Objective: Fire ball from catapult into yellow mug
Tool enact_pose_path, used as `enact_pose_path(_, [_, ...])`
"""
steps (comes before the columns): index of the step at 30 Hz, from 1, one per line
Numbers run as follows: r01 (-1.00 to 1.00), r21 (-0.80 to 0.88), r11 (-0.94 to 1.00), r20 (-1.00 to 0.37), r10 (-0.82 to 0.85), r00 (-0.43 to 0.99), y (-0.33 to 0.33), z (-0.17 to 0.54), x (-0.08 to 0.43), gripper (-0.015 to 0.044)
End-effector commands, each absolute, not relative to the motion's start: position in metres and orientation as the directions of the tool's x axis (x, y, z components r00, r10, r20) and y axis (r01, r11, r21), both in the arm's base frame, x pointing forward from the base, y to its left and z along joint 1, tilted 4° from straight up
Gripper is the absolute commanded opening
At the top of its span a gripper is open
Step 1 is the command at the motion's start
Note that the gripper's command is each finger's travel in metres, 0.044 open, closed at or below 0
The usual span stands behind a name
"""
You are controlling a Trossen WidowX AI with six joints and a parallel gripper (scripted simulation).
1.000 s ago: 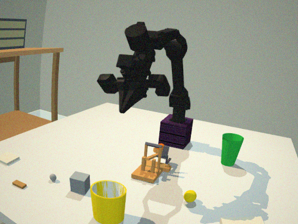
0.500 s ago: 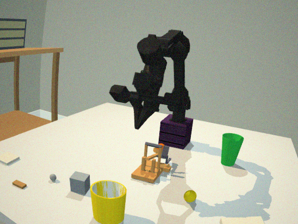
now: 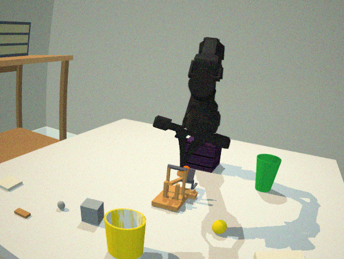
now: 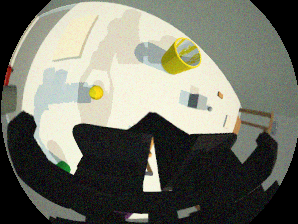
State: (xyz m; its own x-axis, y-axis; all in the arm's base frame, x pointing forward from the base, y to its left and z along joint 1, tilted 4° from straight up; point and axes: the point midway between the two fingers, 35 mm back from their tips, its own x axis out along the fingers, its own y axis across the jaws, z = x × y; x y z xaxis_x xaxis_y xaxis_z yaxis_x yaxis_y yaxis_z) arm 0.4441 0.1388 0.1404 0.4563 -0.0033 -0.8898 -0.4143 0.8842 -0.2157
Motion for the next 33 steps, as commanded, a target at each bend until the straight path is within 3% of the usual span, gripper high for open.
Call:
enact_pose_path(1, [-0.489, -0.269, 0.830, -0.912, -0.055, 0.407, 0.142, 0.128, 0.423, 0.0000])
enact_pose_path(17, [-0.769, -0.354, 0.532, -0.931, -0.275, 0.239, 0.144, 0.086, 0.343, 0.0000])
enact_pose_path(33, [-0.957, -0.262, 0.127, -0.842, -0.515, 0.162, 0.129, 0.068, 0.272, 0.0000])
